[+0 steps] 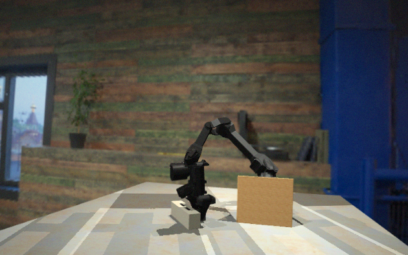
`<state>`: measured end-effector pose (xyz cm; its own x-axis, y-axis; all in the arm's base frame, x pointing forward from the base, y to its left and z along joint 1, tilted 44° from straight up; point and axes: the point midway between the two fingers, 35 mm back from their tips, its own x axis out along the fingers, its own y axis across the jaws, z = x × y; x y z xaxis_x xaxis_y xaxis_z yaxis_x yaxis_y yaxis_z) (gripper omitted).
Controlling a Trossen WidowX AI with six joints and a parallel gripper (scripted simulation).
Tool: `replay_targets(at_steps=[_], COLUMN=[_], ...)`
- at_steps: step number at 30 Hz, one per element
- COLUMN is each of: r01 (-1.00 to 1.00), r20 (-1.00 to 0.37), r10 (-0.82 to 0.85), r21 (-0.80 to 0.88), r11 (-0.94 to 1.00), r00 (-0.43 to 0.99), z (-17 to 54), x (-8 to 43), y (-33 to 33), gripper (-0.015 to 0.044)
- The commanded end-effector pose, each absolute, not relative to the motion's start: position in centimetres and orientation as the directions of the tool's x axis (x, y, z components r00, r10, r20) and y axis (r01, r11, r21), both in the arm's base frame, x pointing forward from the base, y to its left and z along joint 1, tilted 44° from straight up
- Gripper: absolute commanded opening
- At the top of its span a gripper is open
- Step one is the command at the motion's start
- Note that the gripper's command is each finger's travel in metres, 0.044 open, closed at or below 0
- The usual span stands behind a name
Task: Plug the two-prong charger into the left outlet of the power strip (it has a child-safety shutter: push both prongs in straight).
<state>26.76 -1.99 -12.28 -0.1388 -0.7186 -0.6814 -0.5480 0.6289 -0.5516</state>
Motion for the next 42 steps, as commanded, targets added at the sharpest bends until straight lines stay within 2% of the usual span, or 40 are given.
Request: replay_targets(at_steps=[1,4,42], r01=[-0.547,-0.547,-0.543], r20=[-0.682,-0.682,-0.691], r10=[-0.719,-0.718,-0.711], r21=[-0.552,-0.552,-0.549], r11=[0.629,0.629,0.635], r00=[-0.138,-0.138,-0.133], z=[-12.3,-12.3,-11.8], x=[26.8,26.8,25.7], y=[-2.0,-2.0,-2.4], gripper=[0.0368,0.0440,0.0440])
